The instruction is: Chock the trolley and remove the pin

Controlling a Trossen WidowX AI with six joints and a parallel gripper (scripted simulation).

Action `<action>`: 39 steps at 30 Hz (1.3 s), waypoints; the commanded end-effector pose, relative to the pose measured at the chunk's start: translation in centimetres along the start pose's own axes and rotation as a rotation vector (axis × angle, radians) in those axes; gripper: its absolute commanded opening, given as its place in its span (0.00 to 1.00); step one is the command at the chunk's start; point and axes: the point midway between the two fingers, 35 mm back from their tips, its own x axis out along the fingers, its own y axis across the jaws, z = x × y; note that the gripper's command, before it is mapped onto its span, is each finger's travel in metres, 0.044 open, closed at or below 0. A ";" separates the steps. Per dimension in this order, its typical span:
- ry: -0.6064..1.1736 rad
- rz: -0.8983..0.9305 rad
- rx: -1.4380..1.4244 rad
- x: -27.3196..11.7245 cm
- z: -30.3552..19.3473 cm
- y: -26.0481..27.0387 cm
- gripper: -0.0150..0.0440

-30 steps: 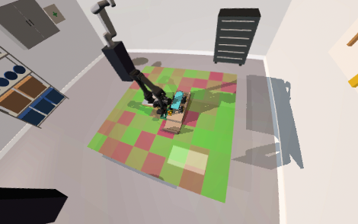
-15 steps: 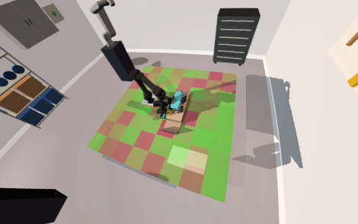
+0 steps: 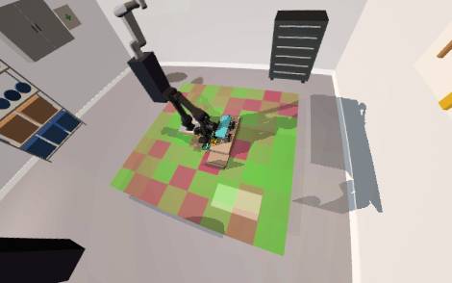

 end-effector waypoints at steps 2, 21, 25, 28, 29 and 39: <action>-0.006 0.004 0.002 0.3 0.2 -0.2 0.58; 0.001 0.000 0.000 0.3 0.0 -0.4 0.83; -0.001 0.001 0.001 -0.2 0.0 -0.4 0.83; -0.005 0.003 0.002 -1.4 0.2 -0.2 0.83; -0.005 0.003 0.002 -1.5 0.3 -0.2 0.88; -0.006 0.003 0.002 -4.5 0.7 0.1 1.00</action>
